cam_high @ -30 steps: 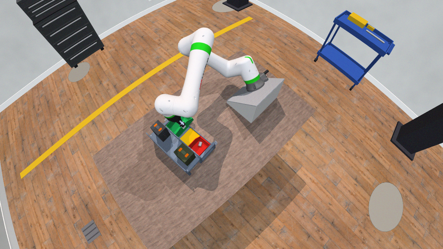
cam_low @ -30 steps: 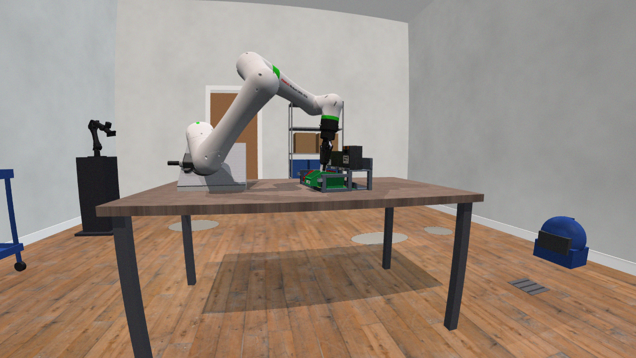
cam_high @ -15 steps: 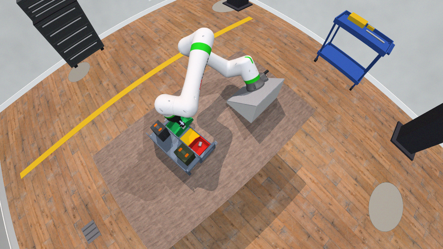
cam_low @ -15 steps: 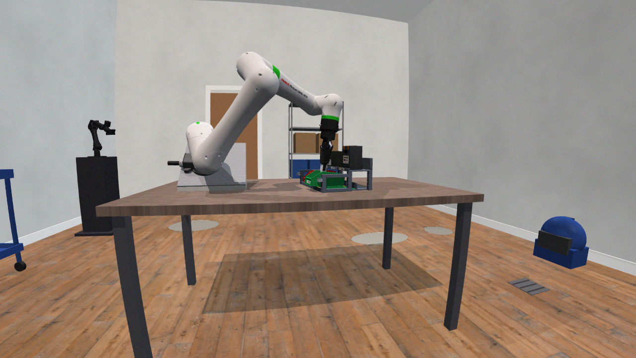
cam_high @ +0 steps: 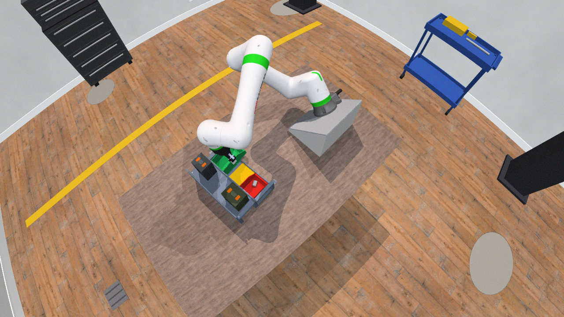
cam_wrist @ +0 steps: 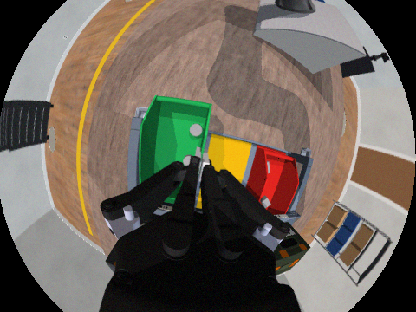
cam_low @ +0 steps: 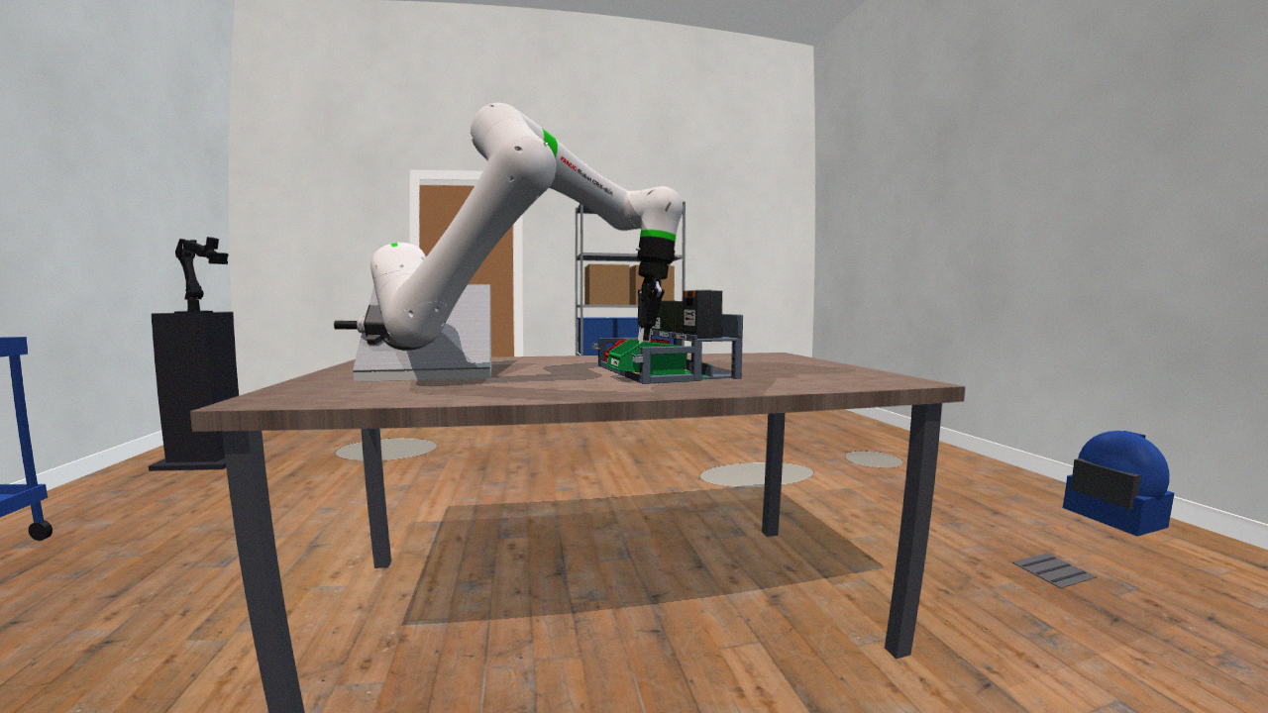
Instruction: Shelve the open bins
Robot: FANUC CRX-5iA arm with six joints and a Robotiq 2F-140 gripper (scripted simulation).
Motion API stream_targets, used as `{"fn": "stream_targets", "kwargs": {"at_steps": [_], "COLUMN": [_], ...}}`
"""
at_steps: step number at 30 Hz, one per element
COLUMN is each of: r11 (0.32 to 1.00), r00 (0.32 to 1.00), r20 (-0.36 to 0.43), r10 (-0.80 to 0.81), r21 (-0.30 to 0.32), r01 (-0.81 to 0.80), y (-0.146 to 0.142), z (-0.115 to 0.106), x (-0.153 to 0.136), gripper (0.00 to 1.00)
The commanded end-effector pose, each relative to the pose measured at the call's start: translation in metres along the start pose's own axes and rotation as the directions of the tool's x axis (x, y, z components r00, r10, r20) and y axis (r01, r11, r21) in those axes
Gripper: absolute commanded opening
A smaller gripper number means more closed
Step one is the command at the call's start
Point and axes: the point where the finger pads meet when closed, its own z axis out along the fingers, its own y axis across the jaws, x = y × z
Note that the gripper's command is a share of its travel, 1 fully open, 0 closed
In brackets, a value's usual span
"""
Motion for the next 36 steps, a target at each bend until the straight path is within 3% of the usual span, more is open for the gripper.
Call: {"fn": "stream_targets", "kwargs": {"at_steps": [1,36], "r11": [1.0,1.0], "r00": [1.0,1.0], "r20": [0.002,0.028], "r10": [0.0,0.0], "r21": [0.0,0.0], "r01": [0.0,0.0], "y": [0.0,0.0001], "z": [-0.0002,0.0018], "x": [-0.0001,0.0009], "gripper": [0.0,0.0]}}
